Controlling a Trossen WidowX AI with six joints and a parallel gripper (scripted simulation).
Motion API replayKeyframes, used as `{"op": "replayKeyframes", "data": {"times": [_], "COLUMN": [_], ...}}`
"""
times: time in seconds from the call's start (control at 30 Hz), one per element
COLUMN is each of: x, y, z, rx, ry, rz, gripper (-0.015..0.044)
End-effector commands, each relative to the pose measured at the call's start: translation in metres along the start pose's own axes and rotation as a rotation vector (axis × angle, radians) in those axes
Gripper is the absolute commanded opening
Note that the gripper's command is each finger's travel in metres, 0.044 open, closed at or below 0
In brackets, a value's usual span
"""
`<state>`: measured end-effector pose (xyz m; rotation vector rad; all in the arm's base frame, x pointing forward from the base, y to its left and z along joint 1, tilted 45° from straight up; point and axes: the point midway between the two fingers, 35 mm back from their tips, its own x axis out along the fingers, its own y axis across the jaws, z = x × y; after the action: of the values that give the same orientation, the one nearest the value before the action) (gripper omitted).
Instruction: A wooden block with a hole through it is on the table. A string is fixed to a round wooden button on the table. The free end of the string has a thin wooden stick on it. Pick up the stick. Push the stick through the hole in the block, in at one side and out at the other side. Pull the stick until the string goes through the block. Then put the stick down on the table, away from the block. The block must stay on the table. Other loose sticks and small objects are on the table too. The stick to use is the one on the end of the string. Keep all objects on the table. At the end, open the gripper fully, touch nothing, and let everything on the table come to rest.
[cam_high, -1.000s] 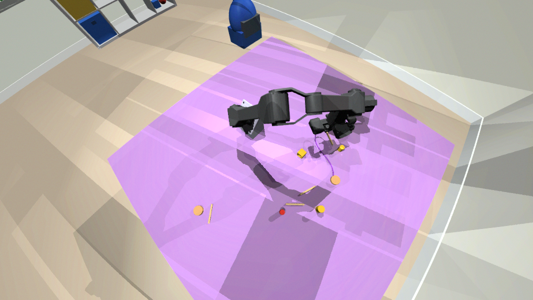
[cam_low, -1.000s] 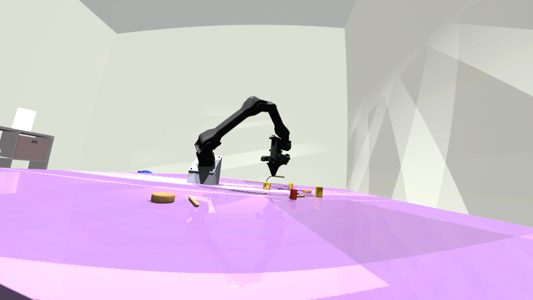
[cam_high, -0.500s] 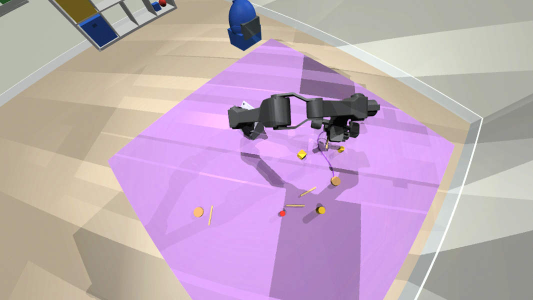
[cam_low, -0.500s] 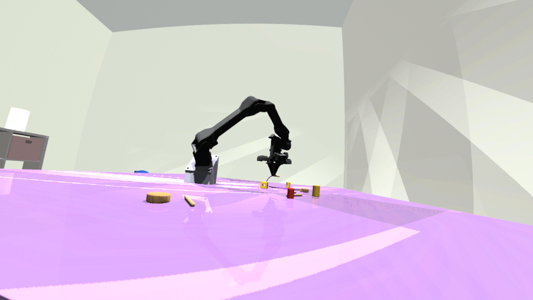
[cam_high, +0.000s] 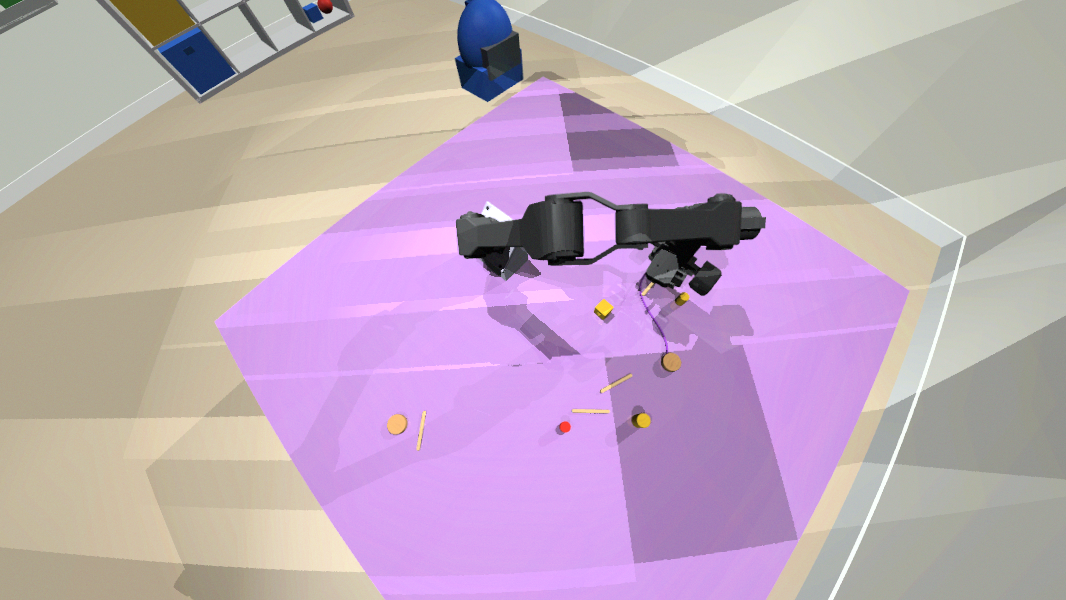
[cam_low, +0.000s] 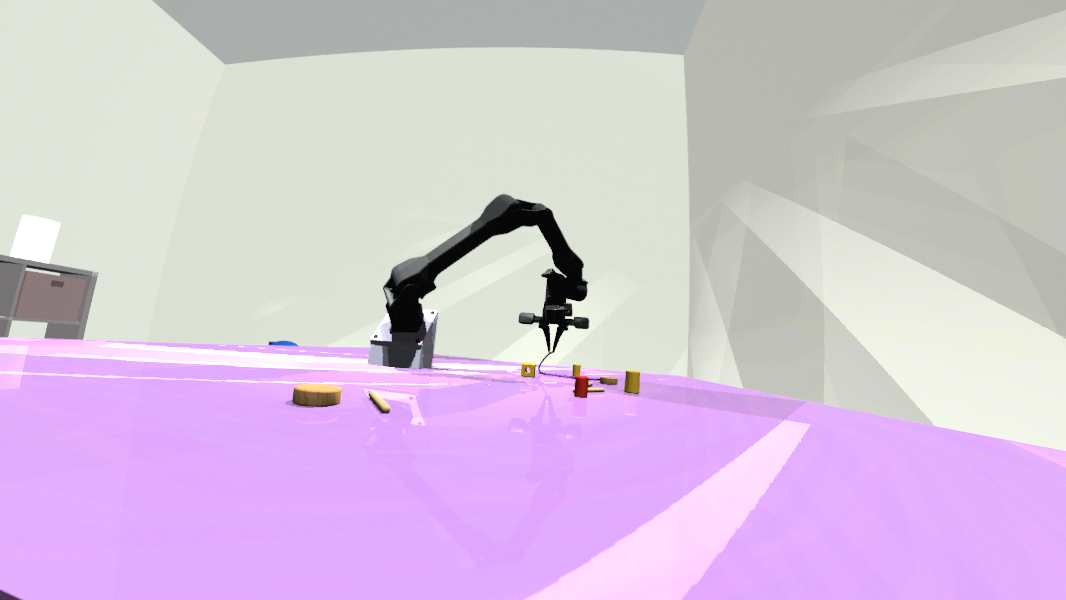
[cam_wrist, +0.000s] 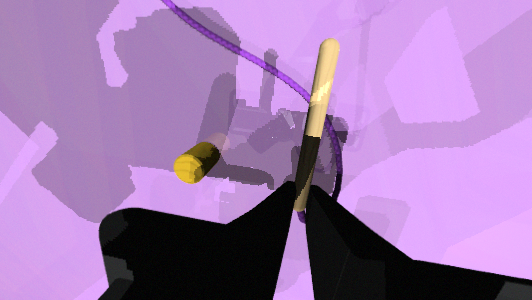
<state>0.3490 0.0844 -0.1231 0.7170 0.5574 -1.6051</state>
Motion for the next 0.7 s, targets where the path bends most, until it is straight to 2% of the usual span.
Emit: {"op": "replayKeyframes", "data": {"times": [0.0, 0.67], "x": [-0.001, -0.002], "y": [0.003, 0.007], "z": [0.001, -0.022], "rx": [0.041, 0.041], "ry": [-0.001, 0.001], "rz": [0.004, 0.005], "gripper": [0.0, 0.0]}}
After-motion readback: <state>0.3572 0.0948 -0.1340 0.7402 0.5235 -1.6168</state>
